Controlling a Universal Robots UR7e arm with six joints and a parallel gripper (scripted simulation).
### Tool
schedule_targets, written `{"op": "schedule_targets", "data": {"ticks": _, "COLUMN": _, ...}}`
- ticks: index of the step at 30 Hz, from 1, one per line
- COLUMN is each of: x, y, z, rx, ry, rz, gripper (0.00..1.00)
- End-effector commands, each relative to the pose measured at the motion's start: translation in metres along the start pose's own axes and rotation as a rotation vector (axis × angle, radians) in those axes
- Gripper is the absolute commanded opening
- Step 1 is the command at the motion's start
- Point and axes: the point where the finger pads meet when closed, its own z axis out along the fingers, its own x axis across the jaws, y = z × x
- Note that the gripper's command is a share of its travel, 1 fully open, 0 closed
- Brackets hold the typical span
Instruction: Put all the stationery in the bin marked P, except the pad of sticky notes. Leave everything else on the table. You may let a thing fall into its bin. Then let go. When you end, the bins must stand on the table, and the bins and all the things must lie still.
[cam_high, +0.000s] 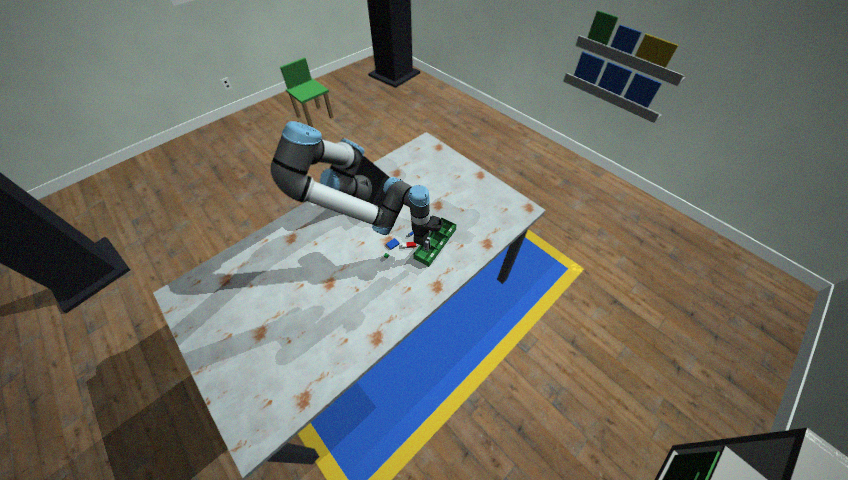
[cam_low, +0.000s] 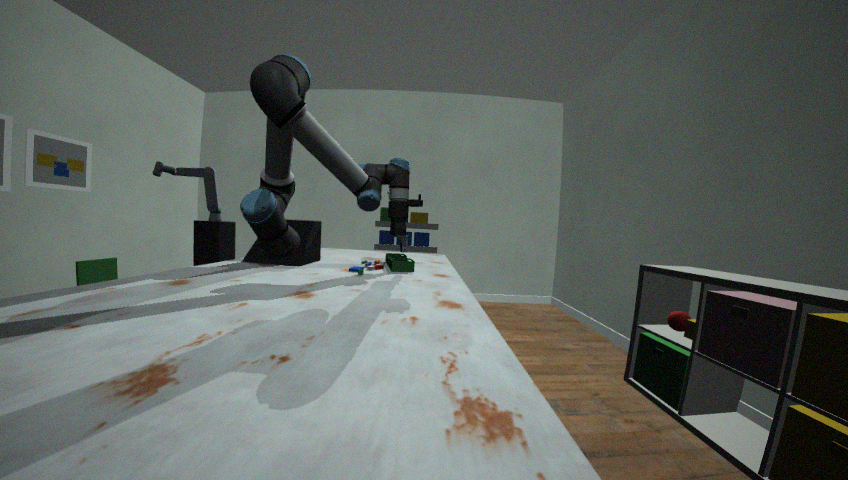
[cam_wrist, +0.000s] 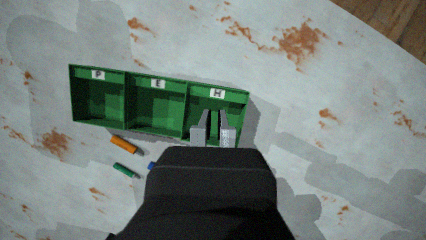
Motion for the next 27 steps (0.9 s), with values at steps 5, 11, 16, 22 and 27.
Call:
{"op": "schedule_targets", "data": {"ticks": 5, "x": 0.000, "y": 0.000, "z": -0.001, "rx": -0.027, "ry": 0.004, "rz": 0.170, "gripper": 0.31}}
{"op": "schedule_targets", "data": {"ticks": 11, "x": 0.000, "y": 0.000, "z": 0.010, "rx": -0.027, "ry": 0.004, "rz": 0.170, "gripper": 0.31}}
{"op": "schedule_targets", "data": {"ticks": 16, "x": 0.000, "y": 0.000, "z": 0.018, "rx": -0.027, "ry": 0.004, "rz": 0.170, "gripper": 0.31}}
{"op": "schedule_targets", "data": {"ticks": 22, "x": 0.000, "y": 0.000, "z": 0.034, "rx": -0.027, "ry": 0.004, "rz": 0.170, "gripper": 0.31}}
{"op": "schedule_targets", "data": {"ticks": 27, "x": 0.000, "y": 0.001, "z": 0.047, "rx": -0.027, "ry": 0.004, "rz": 0.170, "gripper": 0.31}}
